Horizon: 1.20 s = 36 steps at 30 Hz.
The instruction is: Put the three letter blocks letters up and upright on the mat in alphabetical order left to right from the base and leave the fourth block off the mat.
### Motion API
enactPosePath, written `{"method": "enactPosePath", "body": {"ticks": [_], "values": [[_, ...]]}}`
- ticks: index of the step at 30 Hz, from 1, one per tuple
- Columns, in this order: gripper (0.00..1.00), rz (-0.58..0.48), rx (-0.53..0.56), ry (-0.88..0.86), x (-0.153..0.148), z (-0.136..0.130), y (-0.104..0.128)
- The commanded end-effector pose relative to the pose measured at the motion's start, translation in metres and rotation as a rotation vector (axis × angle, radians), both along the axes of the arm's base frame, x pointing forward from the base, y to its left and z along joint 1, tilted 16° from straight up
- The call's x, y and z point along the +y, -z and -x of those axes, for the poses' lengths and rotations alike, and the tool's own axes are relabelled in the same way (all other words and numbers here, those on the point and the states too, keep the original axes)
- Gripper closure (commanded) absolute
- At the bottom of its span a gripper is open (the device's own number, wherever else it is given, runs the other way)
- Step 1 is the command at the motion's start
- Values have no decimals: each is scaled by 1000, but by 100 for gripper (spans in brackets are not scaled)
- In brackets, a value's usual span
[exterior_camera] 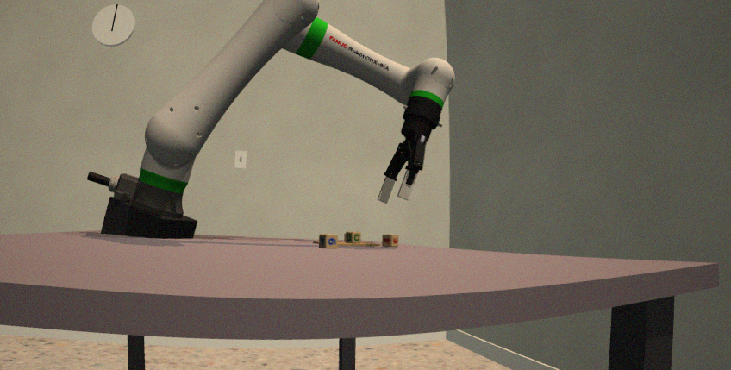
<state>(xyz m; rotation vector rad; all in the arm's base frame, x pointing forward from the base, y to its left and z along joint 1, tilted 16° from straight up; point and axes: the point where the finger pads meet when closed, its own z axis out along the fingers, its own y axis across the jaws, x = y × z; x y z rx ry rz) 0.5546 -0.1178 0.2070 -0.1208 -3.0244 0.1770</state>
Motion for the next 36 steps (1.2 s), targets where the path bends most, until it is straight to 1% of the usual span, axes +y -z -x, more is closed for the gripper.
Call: {"method": "enactPosePath", "body": {"ticks": [1, 11, 13, 14, 16, 21, 23, 24, 29, 30, 36], "values": [[0, 0, 0, 0, 0, 0, 0], [0, 0, 0, 0, 0, 0, 0], [0, 0, -1, 0, -4, 4, 1], [0, 0, -1, 0, -12, 12, 4], [0, 1, -1, 1, -39, 44, 15], [0, 1, -1, 1, -70, 90, 33], [0, 1, -1, 1, -70, 90, 33], [0, 1, -1, 1, -83, 114, 43], [0, 0, 0, 0, -106, 165, 64], [0, 0, 0, 0, -108, 170, 66], [0, 0, 0, 0, -109, 172, 67]]}}
